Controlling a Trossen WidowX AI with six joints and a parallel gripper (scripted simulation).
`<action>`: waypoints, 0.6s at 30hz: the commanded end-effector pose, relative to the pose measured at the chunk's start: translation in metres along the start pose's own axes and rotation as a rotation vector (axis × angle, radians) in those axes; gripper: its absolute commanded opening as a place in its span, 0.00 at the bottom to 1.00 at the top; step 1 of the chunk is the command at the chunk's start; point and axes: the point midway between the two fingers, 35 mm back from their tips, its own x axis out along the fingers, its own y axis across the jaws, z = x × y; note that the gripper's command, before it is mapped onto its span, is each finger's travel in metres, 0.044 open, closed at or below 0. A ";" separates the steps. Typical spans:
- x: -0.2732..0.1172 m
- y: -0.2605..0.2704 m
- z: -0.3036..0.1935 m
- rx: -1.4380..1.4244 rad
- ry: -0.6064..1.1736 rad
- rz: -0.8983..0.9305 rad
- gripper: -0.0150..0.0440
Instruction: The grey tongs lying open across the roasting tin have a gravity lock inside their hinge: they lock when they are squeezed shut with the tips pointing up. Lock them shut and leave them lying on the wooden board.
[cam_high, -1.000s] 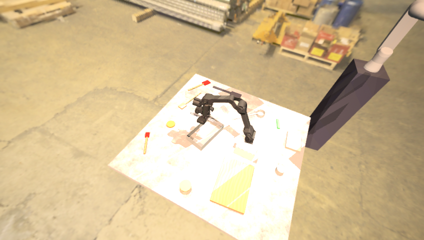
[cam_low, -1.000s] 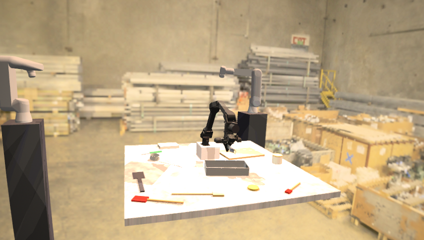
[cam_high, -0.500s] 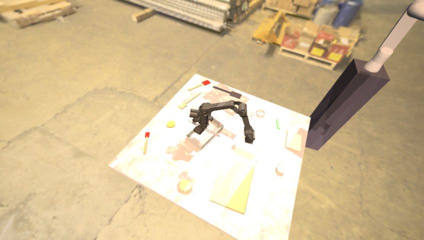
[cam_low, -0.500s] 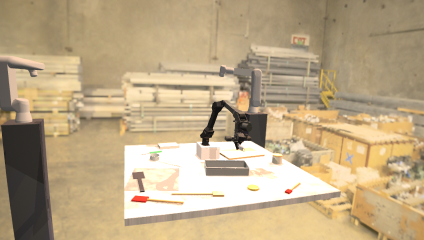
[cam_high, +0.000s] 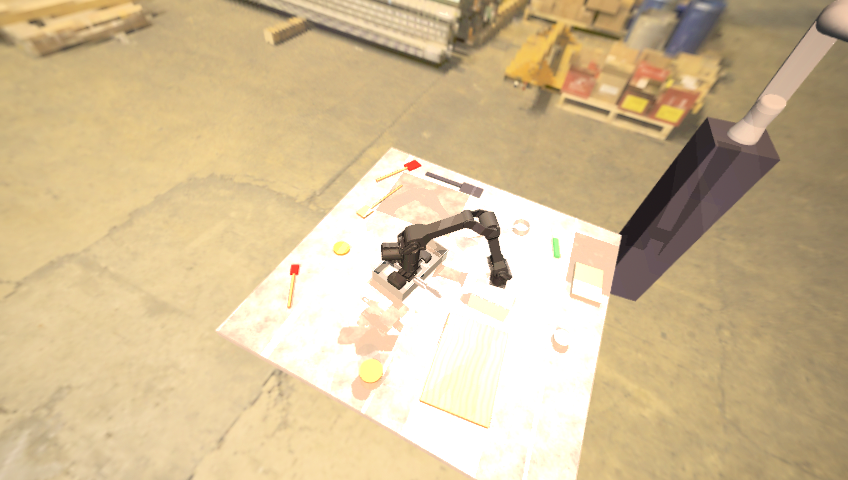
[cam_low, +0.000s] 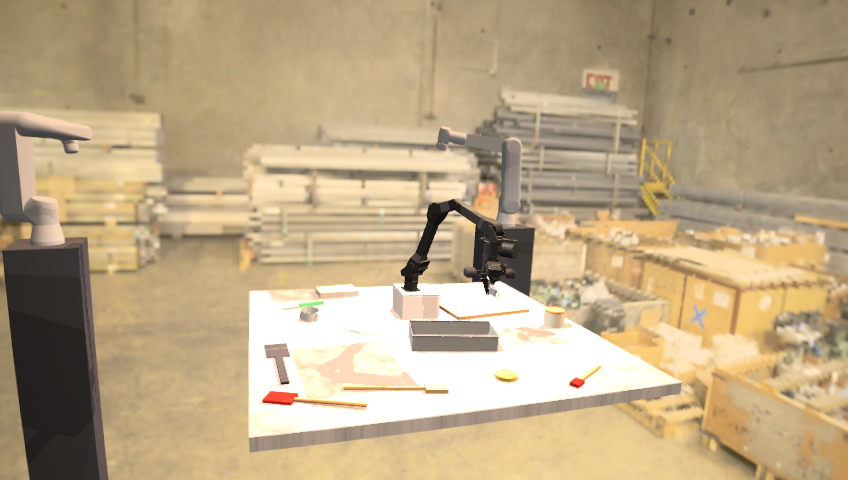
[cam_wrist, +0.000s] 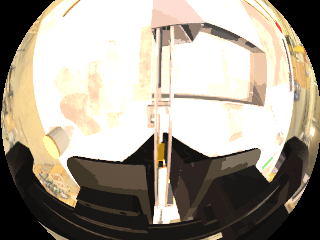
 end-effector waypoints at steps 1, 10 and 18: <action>-0.001 0.012 -0.017 0.031 -0.003 0.001 0.00; -0.001 0.038 -0.062 0.106 -0.001 0.005 0.00; -0.001 0.048 -0.085 0.133 0.002 0.005 0.00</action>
